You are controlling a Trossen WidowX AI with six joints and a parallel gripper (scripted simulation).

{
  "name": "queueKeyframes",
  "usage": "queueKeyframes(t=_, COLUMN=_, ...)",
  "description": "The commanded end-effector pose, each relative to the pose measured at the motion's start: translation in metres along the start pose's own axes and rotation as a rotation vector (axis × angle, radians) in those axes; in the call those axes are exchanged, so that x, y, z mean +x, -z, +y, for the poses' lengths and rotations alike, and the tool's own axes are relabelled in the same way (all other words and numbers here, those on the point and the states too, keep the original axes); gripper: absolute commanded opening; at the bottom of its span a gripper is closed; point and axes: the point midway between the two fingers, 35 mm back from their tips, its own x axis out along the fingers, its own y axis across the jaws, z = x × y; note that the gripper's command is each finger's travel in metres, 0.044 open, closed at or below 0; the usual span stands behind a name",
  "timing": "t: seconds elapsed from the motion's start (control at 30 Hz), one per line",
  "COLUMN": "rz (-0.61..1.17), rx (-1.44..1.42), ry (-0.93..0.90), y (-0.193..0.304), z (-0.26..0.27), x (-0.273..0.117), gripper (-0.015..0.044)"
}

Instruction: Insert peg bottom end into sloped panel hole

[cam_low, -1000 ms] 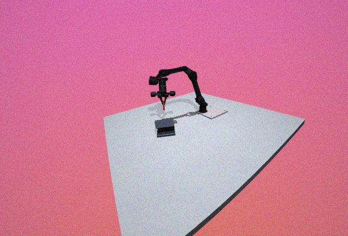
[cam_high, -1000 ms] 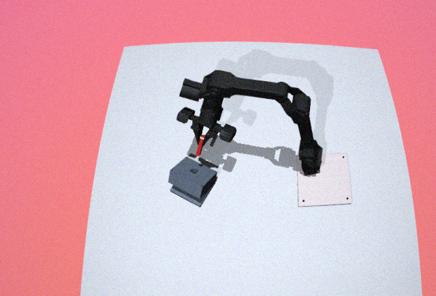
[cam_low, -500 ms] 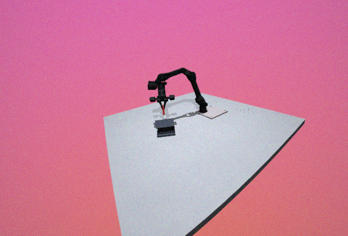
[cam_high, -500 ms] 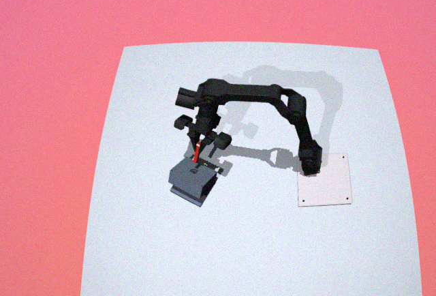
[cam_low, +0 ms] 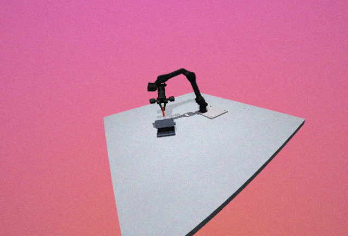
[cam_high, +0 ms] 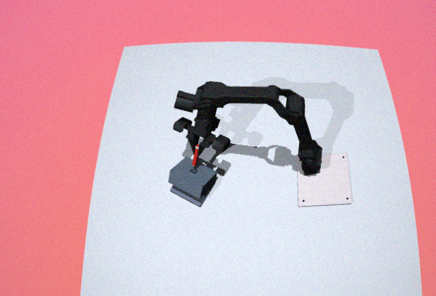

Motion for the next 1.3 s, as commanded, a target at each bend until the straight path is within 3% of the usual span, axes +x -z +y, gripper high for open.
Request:
queueKeyframes(t=0.0, rz=0.003, rx=0.009, ry=0.011, y=-0.001, z=-0.001, x=0.008, gripper=0.0)
queueKeyframes(t=1.27, rz=0.004, rx=0.001, ry=0.003, y=-0.001, z=-0.002, x=0.019, gripper=0.0)
